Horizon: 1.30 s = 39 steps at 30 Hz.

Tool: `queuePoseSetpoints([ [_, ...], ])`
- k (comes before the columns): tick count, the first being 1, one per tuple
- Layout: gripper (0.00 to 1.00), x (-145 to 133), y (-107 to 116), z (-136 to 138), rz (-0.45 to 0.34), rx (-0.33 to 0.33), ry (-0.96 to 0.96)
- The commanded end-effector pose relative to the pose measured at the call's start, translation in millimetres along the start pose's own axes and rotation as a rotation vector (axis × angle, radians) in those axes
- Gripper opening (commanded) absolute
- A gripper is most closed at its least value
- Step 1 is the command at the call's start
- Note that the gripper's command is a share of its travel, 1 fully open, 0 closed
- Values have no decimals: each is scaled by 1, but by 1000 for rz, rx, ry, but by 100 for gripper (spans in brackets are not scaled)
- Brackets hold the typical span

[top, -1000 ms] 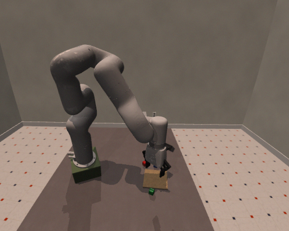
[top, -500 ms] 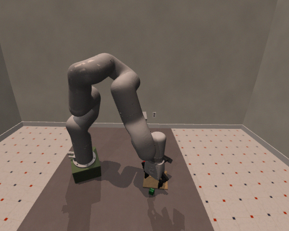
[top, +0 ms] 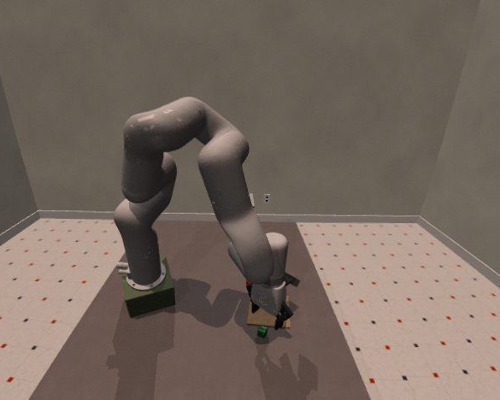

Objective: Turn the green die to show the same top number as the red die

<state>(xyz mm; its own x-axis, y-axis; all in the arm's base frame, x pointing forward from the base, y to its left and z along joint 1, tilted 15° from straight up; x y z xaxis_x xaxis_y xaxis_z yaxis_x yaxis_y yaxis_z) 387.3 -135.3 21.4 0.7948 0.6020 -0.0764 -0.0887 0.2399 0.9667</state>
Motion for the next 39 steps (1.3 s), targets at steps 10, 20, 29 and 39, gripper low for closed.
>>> queuePoseSetpoints([
  [10,100,1,1,1,2,-3,0],
  [20,100,1,1,1,2,-3,0],
  [29,100,1,1,1,2,-3,0],
  [39,100,10,1,-6,2,-3,0],
])
Point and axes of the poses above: the point where the finger pads meet when closed, its own y axis back along the fingers, its own z axis across the jaws, x = y × z, the point moved 2 cm from there along y, back along the fingers, and after that the axes turned 4 degrees about -y, right-handed, at the moved point
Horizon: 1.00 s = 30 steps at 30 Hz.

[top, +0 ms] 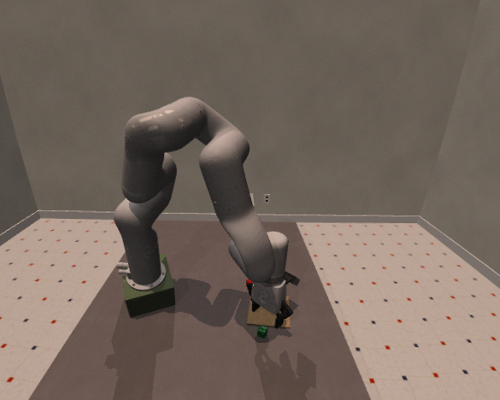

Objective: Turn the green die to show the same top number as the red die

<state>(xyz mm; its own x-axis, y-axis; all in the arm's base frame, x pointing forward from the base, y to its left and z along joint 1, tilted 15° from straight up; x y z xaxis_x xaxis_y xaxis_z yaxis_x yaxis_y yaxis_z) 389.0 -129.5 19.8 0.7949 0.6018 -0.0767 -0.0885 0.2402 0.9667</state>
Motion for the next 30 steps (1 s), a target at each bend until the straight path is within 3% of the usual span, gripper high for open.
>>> queuePoseSetpoints([
  [1,100,8,1,-4,2,-3,0],
  [14,100,85,1,-62,2,-3,0],
  [17,100,85,1,-62,2,-3,0],
  [24,100,133,1,-97,2,-3,0],
  [30,100,158,1,-116,2,-3,0],
])
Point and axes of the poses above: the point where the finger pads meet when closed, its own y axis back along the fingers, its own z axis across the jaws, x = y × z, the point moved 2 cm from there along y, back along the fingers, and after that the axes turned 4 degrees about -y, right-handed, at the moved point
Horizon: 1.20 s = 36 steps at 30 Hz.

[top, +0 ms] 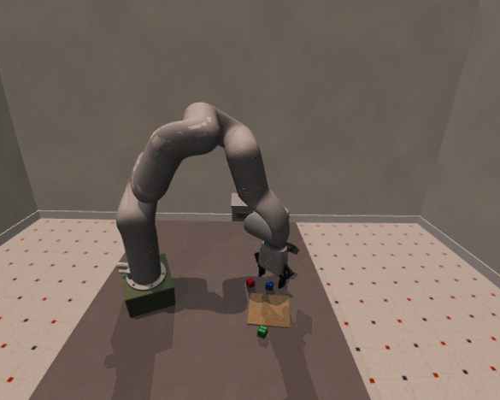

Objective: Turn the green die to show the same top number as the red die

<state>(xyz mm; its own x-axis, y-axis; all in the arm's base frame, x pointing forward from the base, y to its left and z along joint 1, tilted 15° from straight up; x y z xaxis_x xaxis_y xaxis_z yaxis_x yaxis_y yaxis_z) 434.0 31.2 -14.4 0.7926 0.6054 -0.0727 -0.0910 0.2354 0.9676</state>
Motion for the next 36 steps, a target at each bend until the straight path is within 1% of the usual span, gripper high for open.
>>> queuePoseSetpoints([
  [1,100,25,-1,-14,-3,-5,-3],
  [8,100,30,-1,-17,-3,-5,-3],
  [36,100,30,-1,-17,-3,-5,-3],
])
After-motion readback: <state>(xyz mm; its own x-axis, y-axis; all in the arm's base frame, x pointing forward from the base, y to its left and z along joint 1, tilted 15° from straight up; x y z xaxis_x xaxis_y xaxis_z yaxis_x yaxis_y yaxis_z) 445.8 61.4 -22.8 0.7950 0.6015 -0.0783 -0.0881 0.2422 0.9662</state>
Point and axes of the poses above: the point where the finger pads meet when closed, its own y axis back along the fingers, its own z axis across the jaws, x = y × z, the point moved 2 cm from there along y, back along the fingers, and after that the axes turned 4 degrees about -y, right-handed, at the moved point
